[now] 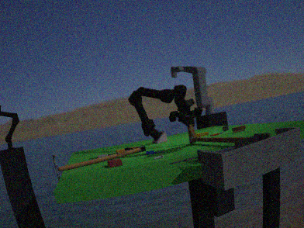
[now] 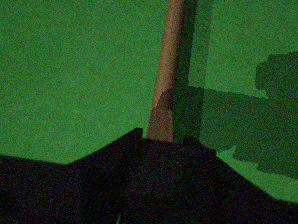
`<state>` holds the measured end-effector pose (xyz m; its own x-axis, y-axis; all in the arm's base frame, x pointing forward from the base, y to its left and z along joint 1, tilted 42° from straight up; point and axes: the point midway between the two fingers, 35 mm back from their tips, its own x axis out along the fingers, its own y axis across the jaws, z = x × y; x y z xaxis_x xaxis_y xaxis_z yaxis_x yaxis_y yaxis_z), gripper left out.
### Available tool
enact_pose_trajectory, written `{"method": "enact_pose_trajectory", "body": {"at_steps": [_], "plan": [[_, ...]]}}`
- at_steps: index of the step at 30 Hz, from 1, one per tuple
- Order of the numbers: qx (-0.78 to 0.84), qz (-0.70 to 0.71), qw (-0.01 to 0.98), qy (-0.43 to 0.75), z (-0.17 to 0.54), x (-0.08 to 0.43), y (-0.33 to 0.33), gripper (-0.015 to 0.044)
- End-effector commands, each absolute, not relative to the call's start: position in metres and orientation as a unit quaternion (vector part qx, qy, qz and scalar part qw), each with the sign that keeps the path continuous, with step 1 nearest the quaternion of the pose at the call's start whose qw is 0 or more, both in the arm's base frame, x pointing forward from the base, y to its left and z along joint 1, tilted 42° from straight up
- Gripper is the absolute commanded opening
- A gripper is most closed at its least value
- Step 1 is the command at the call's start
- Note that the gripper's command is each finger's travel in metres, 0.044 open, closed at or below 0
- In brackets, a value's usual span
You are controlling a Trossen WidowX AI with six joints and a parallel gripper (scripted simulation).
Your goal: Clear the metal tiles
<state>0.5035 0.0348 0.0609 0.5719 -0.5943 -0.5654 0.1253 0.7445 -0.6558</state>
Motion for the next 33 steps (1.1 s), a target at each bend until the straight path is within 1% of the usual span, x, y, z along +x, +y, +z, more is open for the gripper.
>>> {"method": "enact_pose_trajectory", "body": {"at_steps": [1,33], "plan": [[-0.286,-0.209,0.844,0.404,0.065,0.496,0.044,0.0000],[-0.285,-0.208,0.844,0.404,0.061,0.447,0.055,0.0000]]}}
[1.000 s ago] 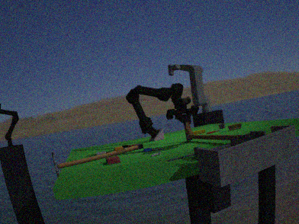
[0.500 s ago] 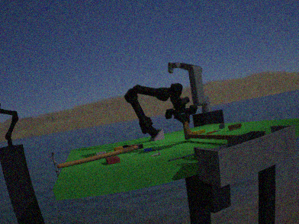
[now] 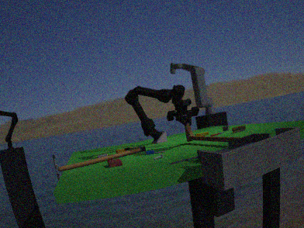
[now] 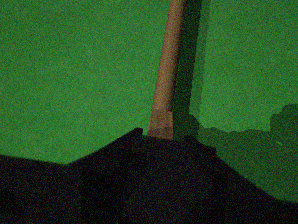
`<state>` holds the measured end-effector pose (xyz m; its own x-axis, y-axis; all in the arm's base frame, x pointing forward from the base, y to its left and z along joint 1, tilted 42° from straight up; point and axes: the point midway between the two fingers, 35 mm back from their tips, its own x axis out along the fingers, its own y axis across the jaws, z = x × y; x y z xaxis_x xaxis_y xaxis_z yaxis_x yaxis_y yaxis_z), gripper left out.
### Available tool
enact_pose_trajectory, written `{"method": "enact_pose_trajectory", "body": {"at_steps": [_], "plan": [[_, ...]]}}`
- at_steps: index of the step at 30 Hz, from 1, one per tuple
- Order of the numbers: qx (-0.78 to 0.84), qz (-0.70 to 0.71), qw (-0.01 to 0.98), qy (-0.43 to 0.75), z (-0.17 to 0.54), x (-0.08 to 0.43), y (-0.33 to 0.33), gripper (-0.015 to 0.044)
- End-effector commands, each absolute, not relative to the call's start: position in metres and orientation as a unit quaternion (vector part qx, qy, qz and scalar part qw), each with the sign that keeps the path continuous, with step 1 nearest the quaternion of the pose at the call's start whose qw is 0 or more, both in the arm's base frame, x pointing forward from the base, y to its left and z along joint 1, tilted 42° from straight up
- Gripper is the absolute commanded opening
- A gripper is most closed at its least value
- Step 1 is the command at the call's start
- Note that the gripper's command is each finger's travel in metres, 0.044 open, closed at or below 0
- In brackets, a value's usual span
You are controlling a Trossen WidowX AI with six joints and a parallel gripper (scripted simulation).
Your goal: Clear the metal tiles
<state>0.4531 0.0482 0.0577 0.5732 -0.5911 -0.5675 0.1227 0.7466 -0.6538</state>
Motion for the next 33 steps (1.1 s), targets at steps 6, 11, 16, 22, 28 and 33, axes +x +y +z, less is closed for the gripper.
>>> {"method": "enact_pose_trajectory", "body": {"at_steps": [6,11,16,22,28,33], "plan": [[-0.285,-0.208,0.844,0.404,0.060,0.438,0.056,0.0000],[-0.285,-0.207,0.844,0.404,0.059,0.430,0.057,0.0000],[-0.285,-0.207,0.844,0.404,0.058,0.421,0.058,0.0000],[-0.286,-0.207,0.844,0.403,0.057,0.412,0.058,0.0000],[-0.286,-0.207,0.844,0.403,0.056,0.402,0.058,0.0000],[-0.286,-0.207,0.845,0.402,0.055,0.394,0.058,0.0000]]}}
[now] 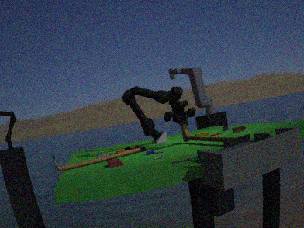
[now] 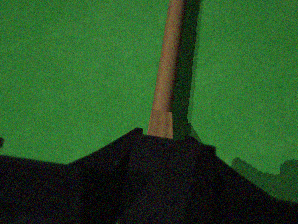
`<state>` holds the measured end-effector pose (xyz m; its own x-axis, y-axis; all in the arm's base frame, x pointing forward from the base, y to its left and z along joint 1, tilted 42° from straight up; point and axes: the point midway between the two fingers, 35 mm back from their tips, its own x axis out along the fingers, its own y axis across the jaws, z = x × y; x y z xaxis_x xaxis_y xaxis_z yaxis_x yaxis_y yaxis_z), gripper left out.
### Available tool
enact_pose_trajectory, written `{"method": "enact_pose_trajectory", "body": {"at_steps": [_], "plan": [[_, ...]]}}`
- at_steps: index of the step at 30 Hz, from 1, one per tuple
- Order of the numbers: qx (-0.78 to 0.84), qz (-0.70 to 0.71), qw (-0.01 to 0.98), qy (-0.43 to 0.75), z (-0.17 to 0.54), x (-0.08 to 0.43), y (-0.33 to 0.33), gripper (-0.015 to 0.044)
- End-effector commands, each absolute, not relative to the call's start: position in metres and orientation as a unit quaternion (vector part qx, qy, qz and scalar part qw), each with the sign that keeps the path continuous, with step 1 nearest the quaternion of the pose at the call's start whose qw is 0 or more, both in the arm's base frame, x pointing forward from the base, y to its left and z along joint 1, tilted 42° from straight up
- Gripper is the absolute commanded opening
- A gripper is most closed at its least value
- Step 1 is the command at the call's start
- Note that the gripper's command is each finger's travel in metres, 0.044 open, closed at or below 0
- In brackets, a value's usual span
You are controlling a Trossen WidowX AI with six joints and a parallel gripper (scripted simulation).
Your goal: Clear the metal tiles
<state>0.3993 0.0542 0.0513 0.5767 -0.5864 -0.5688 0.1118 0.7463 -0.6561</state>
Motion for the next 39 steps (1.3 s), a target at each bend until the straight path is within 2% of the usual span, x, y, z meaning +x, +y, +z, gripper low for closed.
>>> {"method": "enact_pose_trajectory", "body": {"at_steps": [1,27,39], "plan": [[-0.286,-0.207,0.845,0.402,0.055,0.392,0.058,0.0000],[-0.288,-0.207,0.845,0.400,0.052,0.350,0.051,0.0000],[-0.288,-0.209,0.845,0.400,0.060,0.348,0.041,0.0000]]}}
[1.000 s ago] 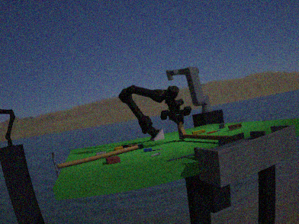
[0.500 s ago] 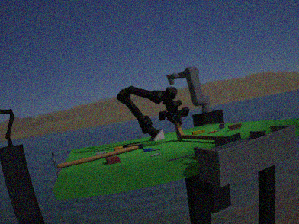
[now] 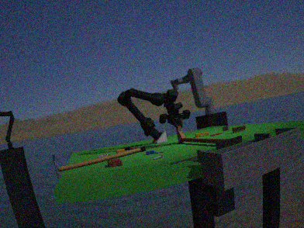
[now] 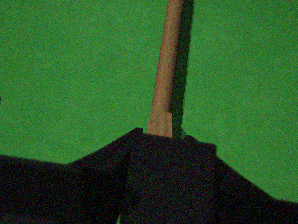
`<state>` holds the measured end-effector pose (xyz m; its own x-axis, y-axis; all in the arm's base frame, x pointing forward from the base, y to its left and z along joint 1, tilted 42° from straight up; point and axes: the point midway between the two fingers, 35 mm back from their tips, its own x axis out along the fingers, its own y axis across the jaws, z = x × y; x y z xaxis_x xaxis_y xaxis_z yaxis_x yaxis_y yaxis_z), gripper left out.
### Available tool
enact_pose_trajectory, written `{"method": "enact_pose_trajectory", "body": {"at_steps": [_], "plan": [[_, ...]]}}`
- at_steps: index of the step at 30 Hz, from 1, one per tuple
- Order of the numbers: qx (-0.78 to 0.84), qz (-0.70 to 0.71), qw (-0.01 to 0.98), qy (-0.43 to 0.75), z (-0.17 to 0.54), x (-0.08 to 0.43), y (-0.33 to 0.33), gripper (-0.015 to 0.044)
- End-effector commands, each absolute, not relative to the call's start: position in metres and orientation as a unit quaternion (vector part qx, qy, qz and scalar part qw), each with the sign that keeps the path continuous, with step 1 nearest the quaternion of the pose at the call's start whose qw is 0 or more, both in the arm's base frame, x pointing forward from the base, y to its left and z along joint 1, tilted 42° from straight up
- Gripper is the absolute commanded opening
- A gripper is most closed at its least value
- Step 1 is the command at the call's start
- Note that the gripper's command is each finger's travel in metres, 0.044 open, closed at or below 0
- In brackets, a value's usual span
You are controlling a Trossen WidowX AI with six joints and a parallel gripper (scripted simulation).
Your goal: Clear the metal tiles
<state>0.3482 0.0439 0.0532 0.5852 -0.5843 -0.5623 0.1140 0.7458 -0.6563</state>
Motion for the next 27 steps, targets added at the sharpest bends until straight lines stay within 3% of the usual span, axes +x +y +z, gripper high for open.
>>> {"method": "enact_pose_trajectory", "body": {"at_steps": [1,27], "plan": [[-0.288,-0.209,0.845,0.400,0.061,0.347,0.041,0.0000],[-0.287,-0.214,0.843,0.402,0.079,0.339,0.018,0.0000]]}}
